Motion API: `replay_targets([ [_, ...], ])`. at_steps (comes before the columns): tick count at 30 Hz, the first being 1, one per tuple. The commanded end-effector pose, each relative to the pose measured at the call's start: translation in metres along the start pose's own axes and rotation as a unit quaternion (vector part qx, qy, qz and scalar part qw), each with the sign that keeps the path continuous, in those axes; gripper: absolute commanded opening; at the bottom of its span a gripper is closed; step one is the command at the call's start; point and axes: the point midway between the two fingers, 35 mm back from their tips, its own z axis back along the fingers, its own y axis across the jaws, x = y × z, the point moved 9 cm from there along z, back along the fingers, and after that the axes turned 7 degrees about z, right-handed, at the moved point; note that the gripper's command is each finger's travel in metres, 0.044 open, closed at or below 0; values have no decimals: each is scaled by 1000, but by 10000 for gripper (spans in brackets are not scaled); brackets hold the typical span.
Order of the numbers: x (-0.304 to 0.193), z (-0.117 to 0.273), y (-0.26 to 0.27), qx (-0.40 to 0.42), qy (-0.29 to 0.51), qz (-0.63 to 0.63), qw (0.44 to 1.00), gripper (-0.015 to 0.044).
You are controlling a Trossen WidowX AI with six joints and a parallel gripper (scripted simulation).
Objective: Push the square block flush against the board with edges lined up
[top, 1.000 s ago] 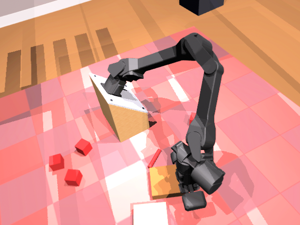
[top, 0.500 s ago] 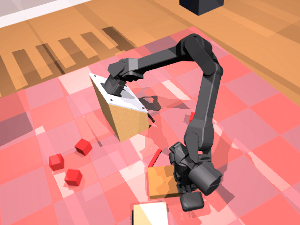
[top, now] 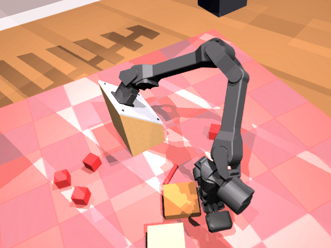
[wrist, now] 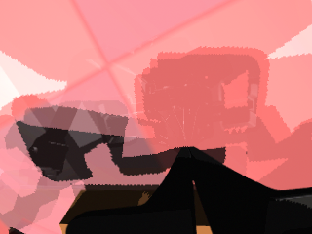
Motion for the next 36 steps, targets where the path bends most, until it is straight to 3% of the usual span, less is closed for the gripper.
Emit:
replay_targets([
  [1, 9, 2, -2, -4, 0, 0, 1000, 0],
  [16, 23, 3, -3, 0, -1, 1, 1000, 0],
  [21, 22, 58, -2, -4, 0, 0, 1000, 0],
  [28, 19, 56, -3, -8, 1, -7, 1000, 0],
  [36, 2, 56, 32, -3, 0, -49, 999, 0],
])
